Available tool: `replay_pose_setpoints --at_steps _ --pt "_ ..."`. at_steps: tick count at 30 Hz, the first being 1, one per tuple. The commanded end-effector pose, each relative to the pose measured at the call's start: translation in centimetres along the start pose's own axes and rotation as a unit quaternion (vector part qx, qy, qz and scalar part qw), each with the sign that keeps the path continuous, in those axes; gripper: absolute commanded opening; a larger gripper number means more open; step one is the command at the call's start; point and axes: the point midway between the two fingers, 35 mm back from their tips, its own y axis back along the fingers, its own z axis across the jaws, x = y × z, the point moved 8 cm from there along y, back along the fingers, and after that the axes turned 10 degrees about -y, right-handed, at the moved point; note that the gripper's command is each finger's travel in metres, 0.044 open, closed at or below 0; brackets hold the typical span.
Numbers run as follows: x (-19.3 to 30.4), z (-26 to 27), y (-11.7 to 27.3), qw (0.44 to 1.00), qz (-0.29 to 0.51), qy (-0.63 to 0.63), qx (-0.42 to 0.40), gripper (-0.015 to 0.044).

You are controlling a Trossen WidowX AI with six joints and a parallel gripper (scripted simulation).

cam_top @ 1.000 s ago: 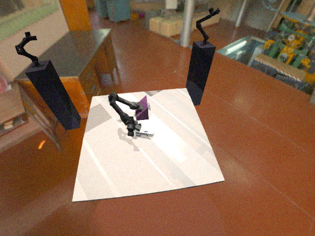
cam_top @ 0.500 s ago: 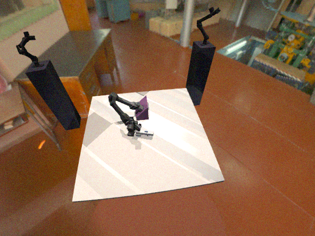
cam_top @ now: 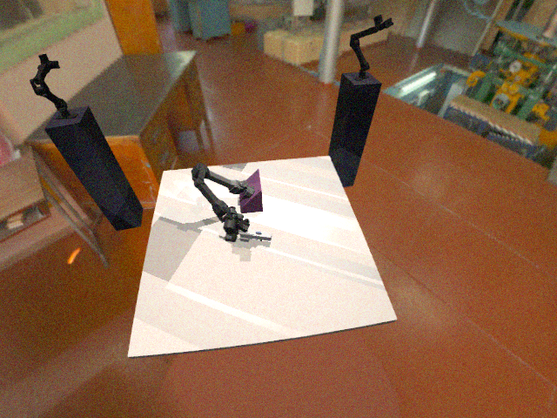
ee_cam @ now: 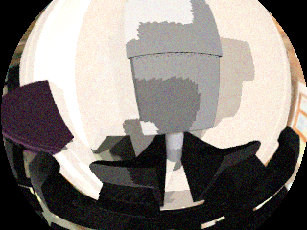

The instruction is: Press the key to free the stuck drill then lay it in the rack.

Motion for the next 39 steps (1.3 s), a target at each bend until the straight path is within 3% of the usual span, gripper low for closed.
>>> replay_pose_setpoints --at_steps 1,24,39 --pt "0.4 -0.1 0.0 1.0 0.001 0.0 0.001 0.0" --pt "3.9 -0.8 -0.1 1.0 0.001 0.0 0.002 0.0" --pt "3.4 -0.6 -0.2 1.0 0.002 0.0 0.001 0.0394"
